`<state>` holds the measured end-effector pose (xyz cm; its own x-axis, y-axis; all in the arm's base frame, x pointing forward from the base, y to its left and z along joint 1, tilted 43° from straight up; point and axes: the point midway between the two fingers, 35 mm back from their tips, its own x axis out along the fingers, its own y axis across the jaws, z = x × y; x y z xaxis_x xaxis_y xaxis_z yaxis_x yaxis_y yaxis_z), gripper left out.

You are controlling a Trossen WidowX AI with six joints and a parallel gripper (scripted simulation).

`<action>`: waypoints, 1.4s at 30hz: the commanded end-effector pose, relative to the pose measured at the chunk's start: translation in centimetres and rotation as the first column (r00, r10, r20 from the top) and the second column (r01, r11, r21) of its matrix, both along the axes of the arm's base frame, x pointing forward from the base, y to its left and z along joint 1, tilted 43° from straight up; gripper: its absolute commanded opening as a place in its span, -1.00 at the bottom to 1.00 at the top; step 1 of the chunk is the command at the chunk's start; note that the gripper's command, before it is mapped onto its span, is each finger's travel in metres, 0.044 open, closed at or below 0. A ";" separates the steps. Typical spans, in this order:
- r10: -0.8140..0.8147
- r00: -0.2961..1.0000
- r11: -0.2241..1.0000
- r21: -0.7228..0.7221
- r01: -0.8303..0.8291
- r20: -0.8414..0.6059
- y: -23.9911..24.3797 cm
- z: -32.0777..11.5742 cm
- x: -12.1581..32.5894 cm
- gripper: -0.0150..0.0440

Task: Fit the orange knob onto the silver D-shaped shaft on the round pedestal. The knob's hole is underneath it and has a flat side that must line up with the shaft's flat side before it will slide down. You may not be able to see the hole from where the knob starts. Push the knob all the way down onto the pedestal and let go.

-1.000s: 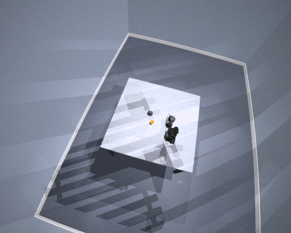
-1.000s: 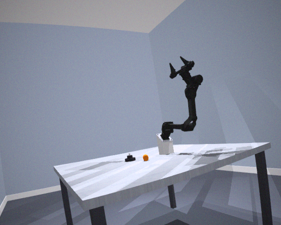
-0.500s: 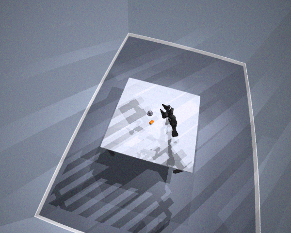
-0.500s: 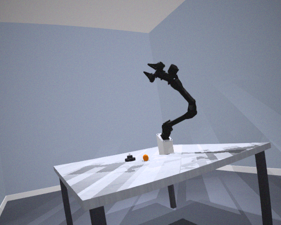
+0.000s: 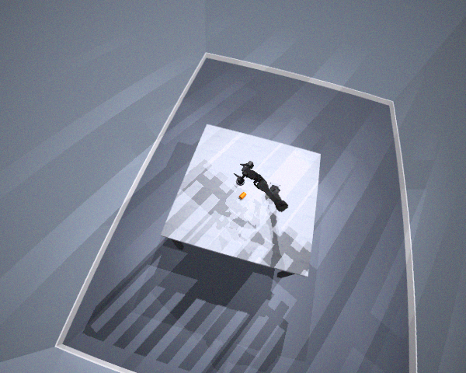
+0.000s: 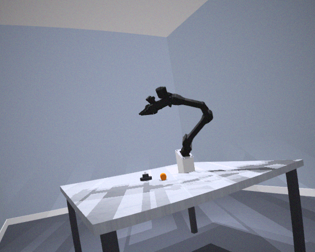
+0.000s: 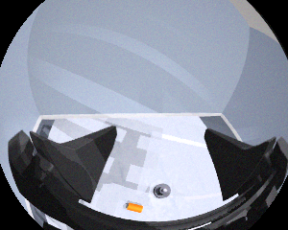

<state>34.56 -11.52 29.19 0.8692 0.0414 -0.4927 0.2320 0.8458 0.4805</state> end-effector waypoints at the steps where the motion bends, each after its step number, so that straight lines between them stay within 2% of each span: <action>1: 0.256 0.949 0.954 -0.109 -0.278 -0.183 4.6 -6.0 1.2 1.00; 5: 0.504 0.787 0.795 -0.164 -0.583 -0.356 9.7 -11.5 0.8 1.00; 10: 0.738 0.431 0.436 -0.121 -0.892 -0.520 15.8 -17.7 -1.8 1.00; 13: 0.806 0.159 0.159 -0.050 -0.986 -0.570 19.1 -21.0 -4.5 1.00; 16: 0.806 -0.134 -0.139 0.036 -0.990 -0.577 21.9 -23.7 -7.9 1.00; 17: 0.796 -0.199 -0.205 0.055 -0.977 -0.572 22.5 -24.3 -8.7 1.00; 24: 0.791 -0.225 -0.231 0.063 -0.971 -0.569 23.3 -23.9 -8.6 1.00; 28: 0.791 -0.225 -0.231 0.063 -0.971 -0.568 24.7 -25.6 -8.8 1.00; 42: 0.792 -0.225 -0.231 0.062 -0.971 -0.568 25.9 -26.9 -8.8 1.00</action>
<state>25.90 14.11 2.77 -0.1895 0.3985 -0.8974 -0.9160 0.2573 0.3077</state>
